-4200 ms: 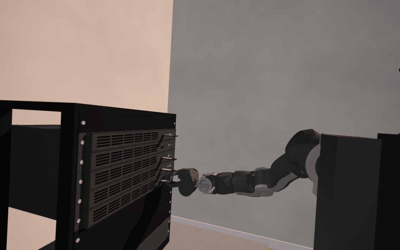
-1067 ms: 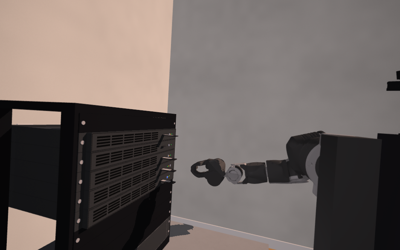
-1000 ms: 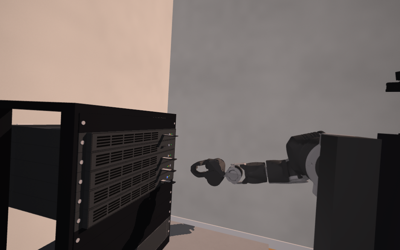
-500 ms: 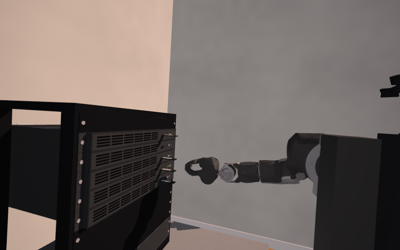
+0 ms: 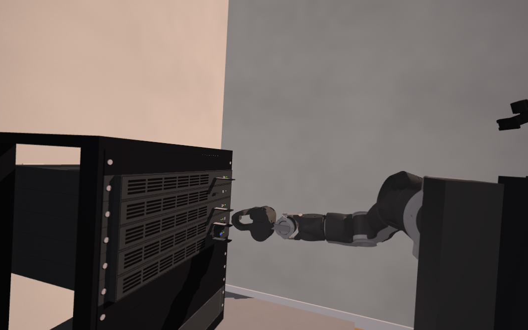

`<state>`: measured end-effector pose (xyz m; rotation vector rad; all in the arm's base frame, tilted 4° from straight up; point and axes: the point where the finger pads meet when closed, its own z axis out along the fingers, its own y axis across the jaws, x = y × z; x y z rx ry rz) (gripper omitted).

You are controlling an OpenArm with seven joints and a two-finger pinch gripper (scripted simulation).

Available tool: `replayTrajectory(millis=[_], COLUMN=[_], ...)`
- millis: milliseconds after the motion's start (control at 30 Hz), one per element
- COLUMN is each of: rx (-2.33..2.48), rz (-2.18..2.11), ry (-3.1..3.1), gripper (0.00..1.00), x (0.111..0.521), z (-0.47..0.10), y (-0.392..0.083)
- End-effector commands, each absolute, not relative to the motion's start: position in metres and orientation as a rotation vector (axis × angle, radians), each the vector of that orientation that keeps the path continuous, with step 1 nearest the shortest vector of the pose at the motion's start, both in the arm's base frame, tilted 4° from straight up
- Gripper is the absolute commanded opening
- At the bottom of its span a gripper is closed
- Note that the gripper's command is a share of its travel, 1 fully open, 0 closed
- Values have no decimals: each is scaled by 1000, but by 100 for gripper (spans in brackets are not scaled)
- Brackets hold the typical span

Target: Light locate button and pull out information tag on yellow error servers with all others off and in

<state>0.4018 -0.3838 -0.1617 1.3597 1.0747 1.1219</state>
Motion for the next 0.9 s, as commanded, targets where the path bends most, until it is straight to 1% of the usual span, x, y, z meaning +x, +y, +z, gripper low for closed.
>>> replayTrajectory(millis=[0,267,867], rx=[1363,1364,1363], rz=[1123,1122,1123], ry=[1099,1101,1101], gripper=[0,0,0], x=[406,422,426], z=[-166,-168,-168], y=[-381,-383,-383])
